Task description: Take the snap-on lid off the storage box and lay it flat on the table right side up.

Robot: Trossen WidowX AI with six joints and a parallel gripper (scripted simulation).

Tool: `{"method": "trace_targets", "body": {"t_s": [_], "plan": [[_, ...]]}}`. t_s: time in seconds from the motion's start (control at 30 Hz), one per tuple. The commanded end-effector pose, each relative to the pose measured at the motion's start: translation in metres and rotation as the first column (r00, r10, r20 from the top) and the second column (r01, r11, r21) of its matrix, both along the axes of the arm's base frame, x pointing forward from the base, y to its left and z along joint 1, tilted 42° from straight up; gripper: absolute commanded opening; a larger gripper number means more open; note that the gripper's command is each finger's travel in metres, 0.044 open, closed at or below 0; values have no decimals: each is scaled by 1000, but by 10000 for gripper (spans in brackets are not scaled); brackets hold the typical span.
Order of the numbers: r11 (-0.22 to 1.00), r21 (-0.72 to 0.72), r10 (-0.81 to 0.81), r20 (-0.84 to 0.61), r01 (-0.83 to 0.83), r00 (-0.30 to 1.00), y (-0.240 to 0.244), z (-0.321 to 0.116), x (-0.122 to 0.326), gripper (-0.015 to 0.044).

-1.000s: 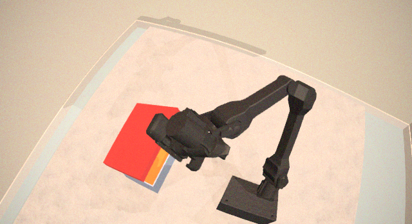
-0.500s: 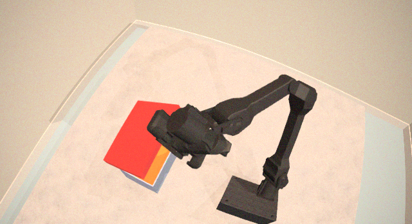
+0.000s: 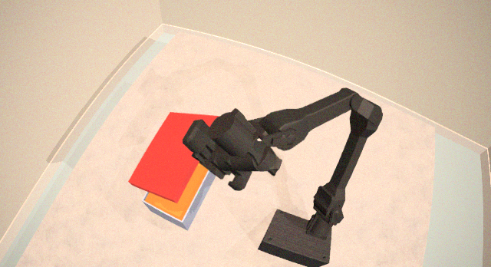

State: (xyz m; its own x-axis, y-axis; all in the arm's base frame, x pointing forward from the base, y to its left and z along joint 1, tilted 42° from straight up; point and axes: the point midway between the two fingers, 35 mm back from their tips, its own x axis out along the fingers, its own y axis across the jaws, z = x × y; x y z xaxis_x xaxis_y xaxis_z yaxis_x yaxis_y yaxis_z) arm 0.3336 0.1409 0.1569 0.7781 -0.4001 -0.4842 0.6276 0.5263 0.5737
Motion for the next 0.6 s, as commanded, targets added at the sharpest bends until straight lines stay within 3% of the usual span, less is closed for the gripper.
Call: {"method": "trace_targets", "body": {"t_s": [0.0,0.57], "plan": [[1000,4,7,3,-7,1000,-5,7,-1,0],[1000,2,7,2,-7,1000,-31,29,-2,0]]}}
